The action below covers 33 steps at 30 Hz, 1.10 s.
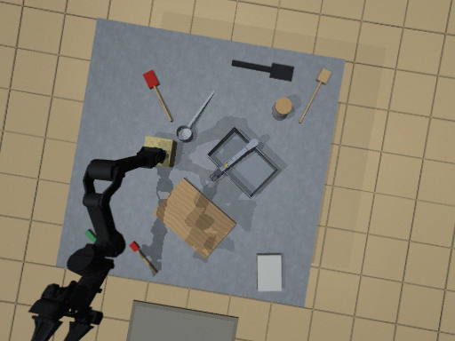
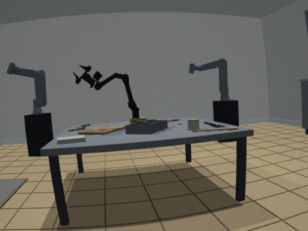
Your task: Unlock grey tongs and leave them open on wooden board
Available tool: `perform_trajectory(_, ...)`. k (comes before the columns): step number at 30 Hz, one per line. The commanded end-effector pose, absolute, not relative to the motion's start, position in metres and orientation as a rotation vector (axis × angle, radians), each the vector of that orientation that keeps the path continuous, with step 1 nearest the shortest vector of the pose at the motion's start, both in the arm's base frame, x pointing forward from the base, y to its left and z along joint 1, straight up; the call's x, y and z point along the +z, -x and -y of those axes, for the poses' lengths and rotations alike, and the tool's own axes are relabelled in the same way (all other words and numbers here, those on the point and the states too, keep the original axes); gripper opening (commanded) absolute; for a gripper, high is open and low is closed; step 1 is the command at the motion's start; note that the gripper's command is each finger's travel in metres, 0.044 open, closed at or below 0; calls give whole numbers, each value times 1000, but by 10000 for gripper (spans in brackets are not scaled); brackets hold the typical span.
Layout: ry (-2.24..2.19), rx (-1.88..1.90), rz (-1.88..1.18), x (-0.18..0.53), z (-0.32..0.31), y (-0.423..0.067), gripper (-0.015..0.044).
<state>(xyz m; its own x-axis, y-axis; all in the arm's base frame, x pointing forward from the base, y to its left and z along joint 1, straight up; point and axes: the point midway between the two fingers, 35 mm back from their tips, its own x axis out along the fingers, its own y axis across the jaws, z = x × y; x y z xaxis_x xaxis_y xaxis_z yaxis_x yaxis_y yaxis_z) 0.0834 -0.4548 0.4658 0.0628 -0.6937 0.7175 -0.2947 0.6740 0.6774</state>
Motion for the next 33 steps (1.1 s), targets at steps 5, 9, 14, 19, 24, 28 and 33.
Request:
perform_trajectory(5,-953,-357,1498,455,456,-112,269)
perform_trajectory(9,-1166,-361,1421,430,453,-170,260)
perform_trajectory(14,-1428,-389,1285,392,434,-247,260)
perform_trajectory(19,-1660,-435,1120,350,396,-317,260)
perform_trajectory(24,-1841,-508,924,308,342,-375,260)
perform_trajectory(28,-1961,-579,752,272,289,-411,260)
perform_trajectory(33,-2056,-683,525,230,215,-440,260)
